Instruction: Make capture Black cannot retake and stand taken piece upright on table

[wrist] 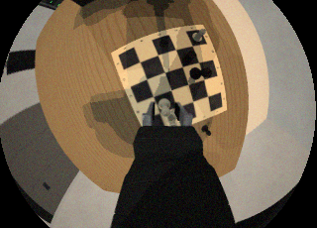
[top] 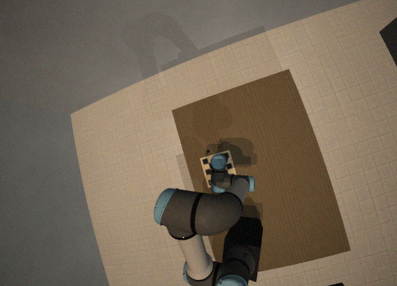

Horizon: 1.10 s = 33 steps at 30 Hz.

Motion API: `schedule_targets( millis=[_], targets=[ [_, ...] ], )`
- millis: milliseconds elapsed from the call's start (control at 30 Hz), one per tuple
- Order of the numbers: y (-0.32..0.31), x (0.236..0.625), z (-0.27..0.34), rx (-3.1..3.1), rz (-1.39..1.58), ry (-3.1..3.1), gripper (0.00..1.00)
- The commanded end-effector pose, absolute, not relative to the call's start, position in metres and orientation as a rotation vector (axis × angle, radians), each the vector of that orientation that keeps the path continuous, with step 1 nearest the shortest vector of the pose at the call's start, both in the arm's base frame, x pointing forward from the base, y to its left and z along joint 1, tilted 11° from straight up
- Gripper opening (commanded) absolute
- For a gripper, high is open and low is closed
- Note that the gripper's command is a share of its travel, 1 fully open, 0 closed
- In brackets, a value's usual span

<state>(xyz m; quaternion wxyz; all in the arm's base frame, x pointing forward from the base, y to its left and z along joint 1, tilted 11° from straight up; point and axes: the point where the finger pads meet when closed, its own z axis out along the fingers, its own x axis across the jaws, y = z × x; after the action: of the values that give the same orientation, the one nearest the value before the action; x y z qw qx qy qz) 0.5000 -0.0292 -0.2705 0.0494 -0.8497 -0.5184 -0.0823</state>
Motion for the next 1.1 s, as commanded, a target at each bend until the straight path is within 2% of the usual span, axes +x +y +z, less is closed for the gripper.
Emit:
schedule_targets(
  millis=[0, 533, 567, 1067],
  targets=[
    [-0.0295, 0.5033, -0.2696, -2.591, -0.257, -1.583, 0.79],
    [-0.0295, 0.5033, -0.2696, -2.591, -0.257, -1.583, 0.79],
    [-0.0295, 0.5033, -0.2696, -2.591, -0.257, -1.583, 0.0],
    [-0.0295, 0.5033, -0.2696, -2.591, -0.257, -1.583, 0.0]
  ],
)
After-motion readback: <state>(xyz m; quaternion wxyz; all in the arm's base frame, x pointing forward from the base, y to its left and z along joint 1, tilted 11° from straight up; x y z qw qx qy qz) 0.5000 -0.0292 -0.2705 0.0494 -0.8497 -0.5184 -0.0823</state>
